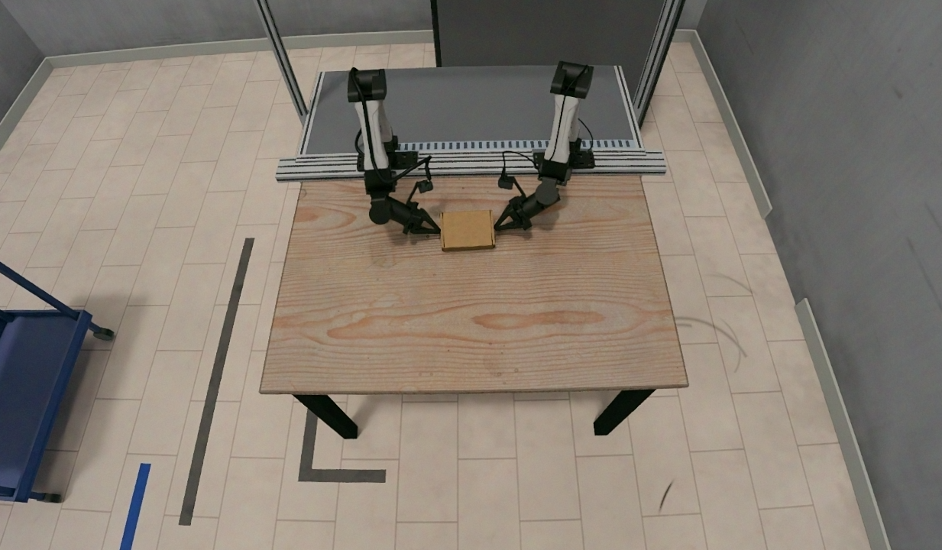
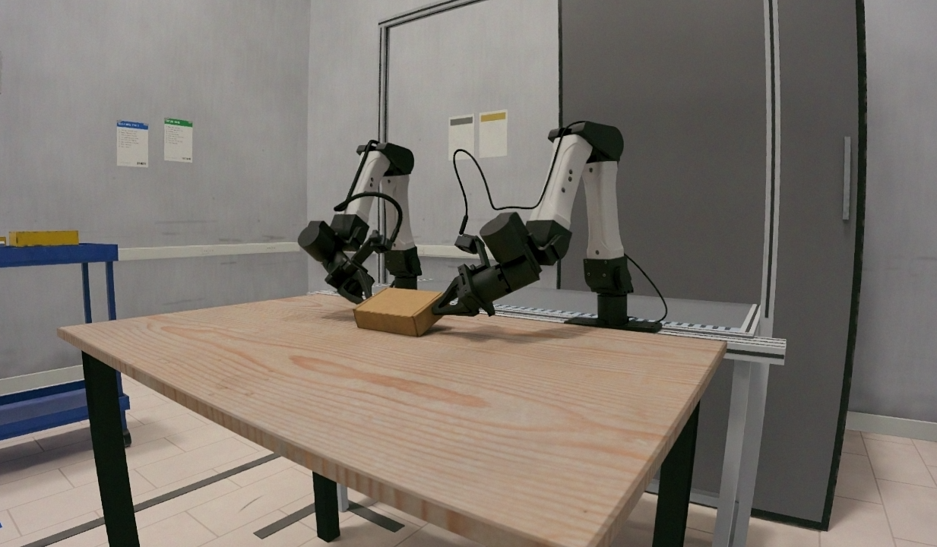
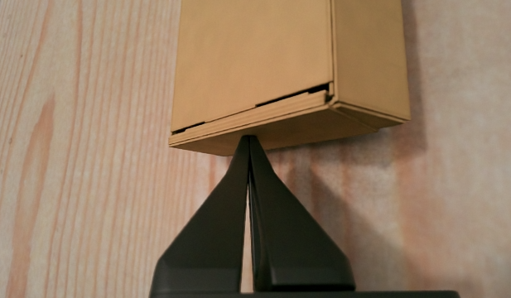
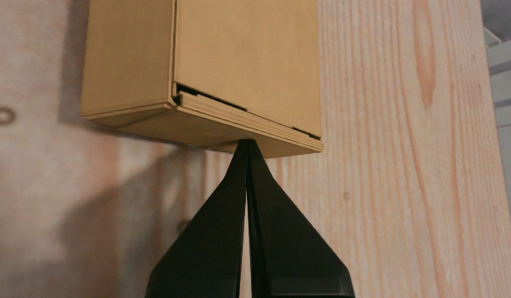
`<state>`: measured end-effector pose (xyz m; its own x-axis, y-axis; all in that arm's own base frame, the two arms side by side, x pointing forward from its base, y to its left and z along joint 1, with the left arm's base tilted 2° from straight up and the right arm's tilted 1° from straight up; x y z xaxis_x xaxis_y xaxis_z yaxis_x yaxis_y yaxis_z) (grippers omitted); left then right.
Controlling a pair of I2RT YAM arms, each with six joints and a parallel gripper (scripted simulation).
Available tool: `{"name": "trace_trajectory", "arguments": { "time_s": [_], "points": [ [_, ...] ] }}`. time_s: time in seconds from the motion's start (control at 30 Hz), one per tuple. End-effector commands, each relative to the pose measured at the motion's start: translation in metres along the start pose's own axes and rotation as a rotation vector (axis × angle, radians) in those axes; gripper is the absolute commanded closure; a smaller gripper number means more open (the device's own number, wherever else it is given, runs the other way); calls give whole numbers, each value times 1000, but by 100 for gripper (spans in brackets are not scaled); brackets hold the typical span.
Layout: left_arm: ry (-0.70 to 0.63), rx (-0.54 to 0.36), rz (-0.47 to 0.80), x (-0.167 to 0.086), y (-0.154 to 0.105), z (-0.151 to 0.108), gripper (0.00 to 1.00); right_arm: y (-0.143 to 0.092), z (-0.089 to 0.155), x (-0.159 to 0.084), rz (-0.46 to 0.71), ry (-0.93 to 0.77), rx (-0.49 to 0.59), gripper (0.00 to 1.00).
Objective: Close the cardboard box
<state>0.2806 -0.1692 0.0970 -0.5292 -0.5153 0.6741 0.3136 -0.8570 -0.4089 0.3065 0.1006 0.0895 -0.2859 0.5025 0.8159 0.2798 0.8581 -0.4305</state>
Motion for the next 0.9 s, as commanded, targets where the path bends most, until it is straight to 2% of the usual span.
{"name": "trace_trajectory", "arguments": {
  "time_s": [0.0,0.07,0.17,0.87],
  "points": [
    [3,-17,-35,2,7,-7,99,9,-6,4,-42,-39,14,99],
    [2,-17,-35,2,7,-7,99,9,1,1,-38,-18,25,99],
    [22,0,-41,7,5,-2,99,6,-2,7,-43,-41,10,99],
    [9,-12,-37,4,6,-8,99,5,4,7,-41,-30,17,99]
  ]
}}
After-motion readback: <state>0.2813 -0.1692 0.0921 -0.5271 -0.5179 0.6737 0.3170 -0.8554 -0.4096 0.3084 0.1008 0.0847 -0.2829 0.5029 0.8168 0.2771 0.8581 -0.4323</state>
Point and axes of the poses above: on each arm, the point where the finger pads meet when closed, its own y axis out along the fingers, its own z axis across the jaws, x = y × z, the point moved 7 cm from there along -y, back along the fingers, and after that the axes turned 9 degrees about y, right-handed, at the moved point
